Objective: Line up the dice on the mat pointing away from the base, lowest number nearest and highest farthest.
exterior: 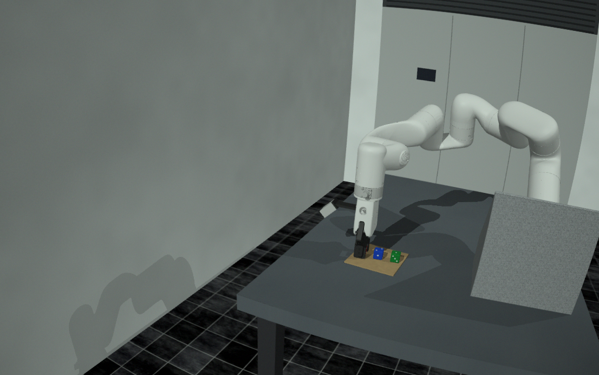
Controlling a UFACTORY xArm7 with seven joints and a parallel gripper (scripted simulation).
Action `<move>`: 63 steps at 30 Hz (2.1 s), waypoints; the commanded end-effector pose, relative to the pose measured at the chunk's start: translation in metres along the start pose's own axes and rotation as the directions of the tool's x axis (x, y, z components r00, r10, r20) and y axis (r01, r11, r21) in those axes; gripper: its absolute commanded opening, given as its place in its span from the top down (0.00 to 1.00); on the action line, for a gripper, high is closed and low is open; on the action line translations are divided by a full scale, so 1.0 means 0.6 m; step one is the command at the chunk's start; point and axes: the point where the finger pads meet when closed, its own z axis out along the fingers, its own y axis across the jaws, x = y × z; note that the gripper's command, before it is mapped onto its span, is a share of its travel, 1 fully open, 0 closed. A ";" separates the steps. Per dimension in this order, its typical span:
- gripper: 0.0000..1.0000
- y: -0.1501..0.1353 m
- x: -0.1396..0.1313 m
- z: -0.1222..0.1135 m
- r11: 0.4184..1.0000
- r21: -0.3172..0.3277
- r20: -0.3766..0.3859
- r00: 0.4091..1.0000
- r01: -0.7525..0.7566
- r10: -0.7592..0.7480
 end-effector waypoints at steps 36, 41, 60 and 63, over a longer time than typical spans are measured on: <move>0.58 -0.001 0.002 -0.153 1.000 0.002 -0.004 1.000 0.000 0.000; 0.58 -0.001 0.002 -0.154 1.000 0.002 -0.004 1.000 0.000 0.000; 0.00 -0.001 0.002 -0.154 1.000 0.002 -0.004 1.000 0.000 0.000; 0.00 -0.001 0.002 -0.154 1.000 0.002 -0.004 1.000 0.000 0.000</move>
